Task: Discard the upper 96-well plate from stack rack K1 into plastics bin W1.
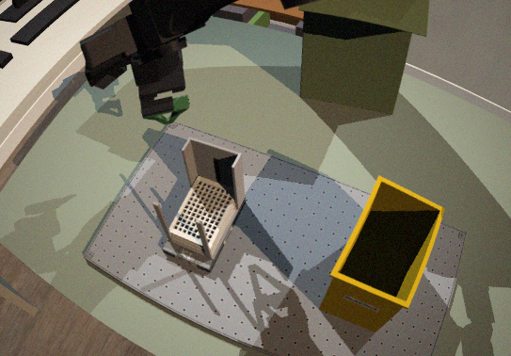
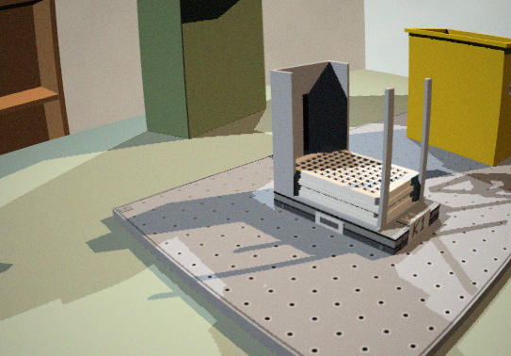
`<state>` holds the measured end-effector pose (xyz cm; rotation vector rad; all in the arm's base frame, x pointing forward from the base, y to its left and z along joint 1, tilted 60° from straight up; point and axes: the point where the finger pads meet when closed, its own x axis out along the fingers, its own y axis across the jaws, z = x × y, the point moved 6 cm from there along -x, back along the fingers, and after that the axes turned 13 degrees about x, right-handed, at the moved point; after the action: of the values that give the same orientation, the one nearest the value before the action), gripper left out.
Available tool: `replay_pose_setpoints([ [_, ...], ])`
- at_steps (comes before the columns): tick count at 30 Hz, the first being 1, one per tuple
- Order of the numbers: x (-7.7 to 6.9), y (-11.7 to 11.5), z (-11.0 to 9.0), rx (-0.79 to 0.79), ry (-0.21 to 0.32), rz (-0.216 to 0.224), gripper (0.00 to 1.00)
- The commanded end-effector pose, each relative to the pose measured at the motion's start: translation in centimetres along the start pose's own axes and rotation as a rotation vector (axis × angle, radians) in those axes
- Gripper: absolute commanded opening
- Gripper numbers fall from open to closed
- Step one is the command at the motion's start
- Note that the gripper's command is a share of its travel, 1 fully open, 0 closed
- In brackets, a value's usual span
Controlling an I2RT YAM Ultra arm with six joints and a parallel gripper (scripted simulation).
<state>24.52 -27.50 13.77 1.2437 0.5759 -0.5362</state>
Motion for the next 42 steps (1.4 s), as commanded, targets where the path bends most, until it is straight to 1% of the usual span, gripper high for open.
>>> replay_pose_setpoints([
  [1, -0.4, 1.1, 0.0, -0.123, -0.012, 0.026, 1.0],
  [13, -0.6, 4.3, -1.7, -0.51, -0.01, 0.127, 1.0],
  [15, -0.6, 4.3, -1.7, -0.51, -0.01, 0.127, 1.0],
  [19, -0.8, 5.9, -2.6, -0.639, -0.015, 0.163, 1.0],
  [21, -0.8, 6.1, -2.7, -0.703, -0.018, 0.18, 1.0],
  [27, -1.2, 8.2, -4.1, -0.895, -0.034, 0.236, 1.0],
  [28, -1.2, 8.1, -4.1, -0.927, -0.037, 0.245, 1.0],
  [42, -1.2, 8.1, -4.0, -0.942, -0.038, 0.25, 1.0],
])
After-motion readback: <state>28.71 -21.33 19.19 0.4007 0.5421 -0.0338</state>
